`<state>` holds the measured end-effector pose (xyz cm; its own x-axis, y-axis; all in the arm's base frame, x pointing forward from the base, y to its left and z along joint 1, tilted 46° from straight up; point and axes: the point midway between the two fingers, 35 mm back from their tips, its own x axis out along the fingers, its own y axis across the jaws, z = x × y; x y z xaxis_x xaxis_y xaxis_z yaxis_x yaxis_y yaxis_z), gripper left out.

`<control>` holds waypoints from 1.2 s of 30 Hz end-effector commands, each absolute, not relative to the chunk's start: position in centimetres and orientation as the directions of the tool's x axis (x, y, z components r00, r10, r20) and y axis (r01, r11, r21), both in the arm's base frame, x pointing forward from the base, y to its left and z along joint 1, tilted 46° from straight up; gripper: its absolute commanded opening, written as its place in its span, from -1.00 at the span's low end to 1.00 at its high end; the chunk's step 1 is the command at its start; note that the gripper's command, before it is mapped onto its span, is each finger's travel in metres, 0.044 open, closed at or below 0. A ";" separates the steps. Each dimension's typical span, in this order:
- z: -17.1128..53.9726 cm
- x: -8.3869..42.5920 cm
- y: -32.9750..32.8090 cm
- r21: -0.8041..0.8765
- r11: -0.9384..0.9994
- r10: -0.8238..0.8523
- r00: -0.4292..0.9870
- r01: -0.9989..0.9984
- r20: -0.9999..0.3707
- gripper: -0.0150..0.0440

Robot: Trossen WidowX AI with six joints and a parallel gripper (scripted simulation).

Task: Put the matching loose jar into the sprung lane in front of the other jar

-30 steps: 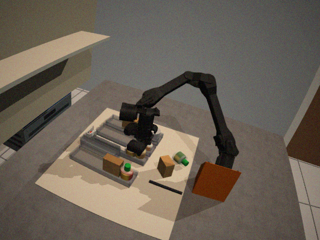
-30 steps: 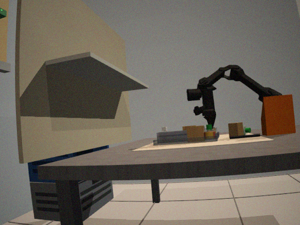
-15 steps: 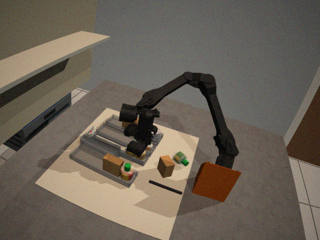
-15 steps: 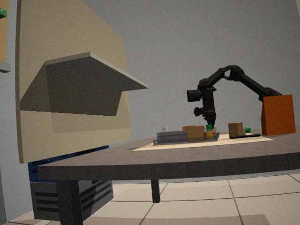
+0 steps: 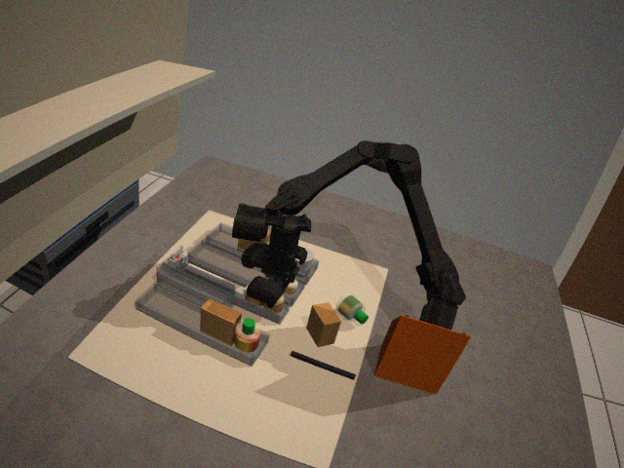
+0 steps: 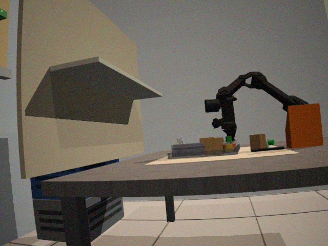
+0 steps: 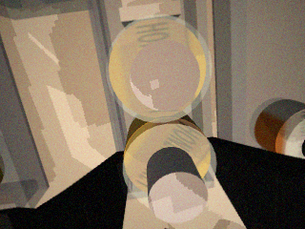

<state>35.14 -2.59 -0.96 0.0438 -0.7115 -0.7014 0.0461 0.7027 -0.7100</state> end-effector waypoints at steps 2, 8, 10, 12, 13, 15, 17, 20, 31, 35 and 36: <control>-0.9 35.5 -3.0 -0.714 0.697 -0.717 0.053 0.060 -0.695 -0.49; -0.9 35.4 -3.0 -0.714 0.697 -0.717 0.053 0.060 -0.695 -0.49; -0.9 35.4 -3.0 -0.714 0.697 -0.717 0.053 0.060 -0.695 -0.49; -0.9 35.4 -3.0 -0.714 0.697 -0.717 0.053 0.060 -0.695 -0.49; -0.9 35.4 -3.0 -0.714 0.697 -0.717 0.053 0.060 -0.695 -0.49; -0.9 35.3 -3.0 -0.714 0.697 -0.717 0.053 0.060 -0.695 -0.49; -0.9 35.3 -3.0 -0.714 0.697 -0.717 0.053 0.060 -0.695 -0.49; -0.9 35.2 -3.0 -0.714 0.697 -0.717 0.053 0.060 -0.695 -0.49; -0.9 35.1 -3.0 -0.714 0.697 -0.717 0.053 0.060 -0.695 -0.49; -0.9 35.0 -3.0 -0.714 0.697 -0.717 0.053 0.060 -0.695 -0.49; -0.9 35.0 -3.0 -0.714 0.697 -0.717 0.053 0.060 -0.695 -0.49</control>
